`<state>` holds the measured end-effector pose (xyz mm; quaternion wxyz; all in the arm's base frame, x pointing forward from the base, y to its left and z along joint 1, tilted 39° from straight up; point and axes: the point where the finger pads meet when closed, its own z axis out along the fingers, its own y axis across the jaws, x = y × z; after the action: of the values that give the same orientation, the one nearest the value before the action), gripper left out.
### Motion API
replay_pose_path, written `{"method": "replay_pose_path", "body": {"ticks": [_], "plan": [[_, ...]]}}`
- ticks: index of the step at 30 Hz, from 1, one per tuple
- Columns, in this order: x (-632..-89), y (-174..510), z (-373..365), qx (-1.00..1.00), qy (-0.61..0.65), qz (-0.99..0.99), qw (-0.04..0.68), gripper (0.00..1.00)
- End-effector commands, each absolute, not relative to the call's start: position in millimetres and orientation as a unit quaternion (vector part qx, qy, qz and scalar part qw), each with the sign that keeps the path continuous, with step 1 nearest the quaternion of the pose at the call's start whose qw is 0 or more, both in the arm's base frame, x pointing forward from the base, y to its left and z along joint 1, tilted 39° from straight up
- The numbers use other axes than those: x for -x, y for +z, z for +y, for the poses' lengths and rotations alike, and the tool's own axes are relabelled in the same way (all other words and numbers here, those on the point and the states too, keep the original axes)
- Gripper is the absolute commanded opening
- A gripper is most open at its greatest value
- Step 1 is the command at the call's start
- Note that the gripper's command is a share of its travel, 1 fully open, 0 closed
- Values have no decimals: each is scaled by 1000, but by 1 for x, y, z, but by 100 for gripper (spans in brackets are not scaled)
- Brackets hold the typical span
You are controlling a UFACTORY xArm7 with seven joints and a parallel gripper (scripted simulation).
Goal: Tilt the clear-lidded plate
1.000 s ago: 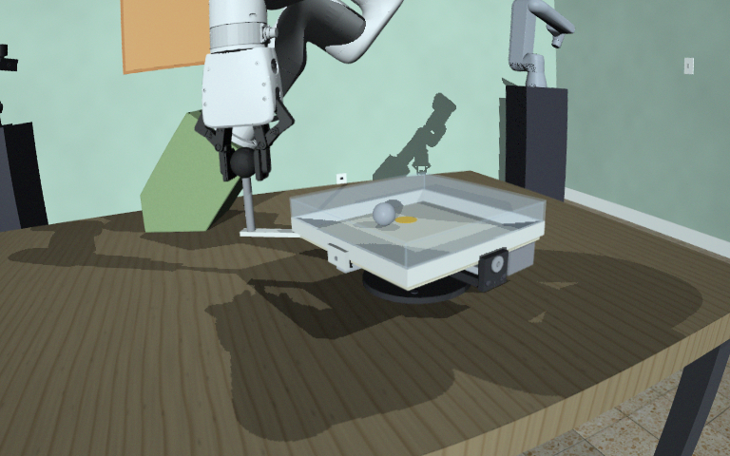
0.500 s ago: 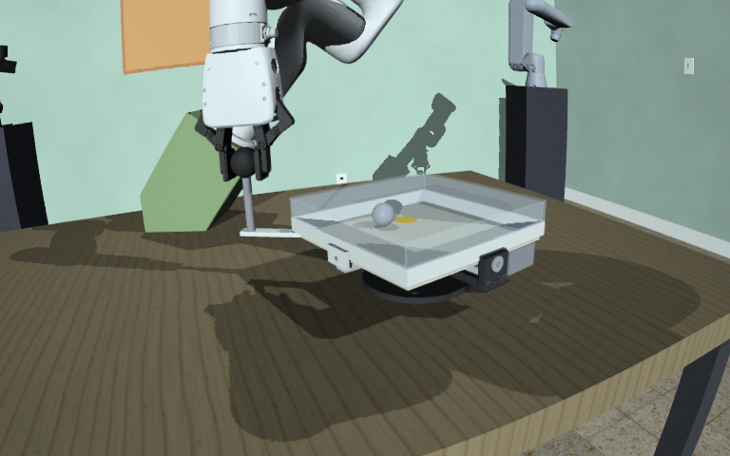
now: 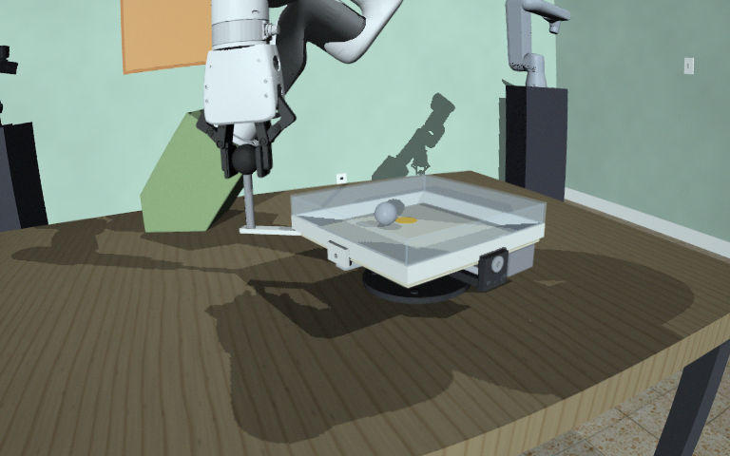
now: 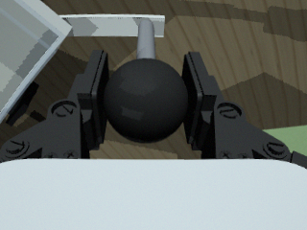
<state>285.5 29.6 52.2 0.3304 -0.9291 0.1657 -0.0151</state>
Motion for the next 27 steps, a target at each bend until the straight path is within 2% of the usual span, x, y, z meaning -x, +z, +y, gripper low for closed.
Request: {"method": "replay_pose_path", "body": {"ticks": [1,27], "plan": [[-289,51,28,929,-17,167,331,0],[-286,52,29,929,-17,167,331,0]]}}
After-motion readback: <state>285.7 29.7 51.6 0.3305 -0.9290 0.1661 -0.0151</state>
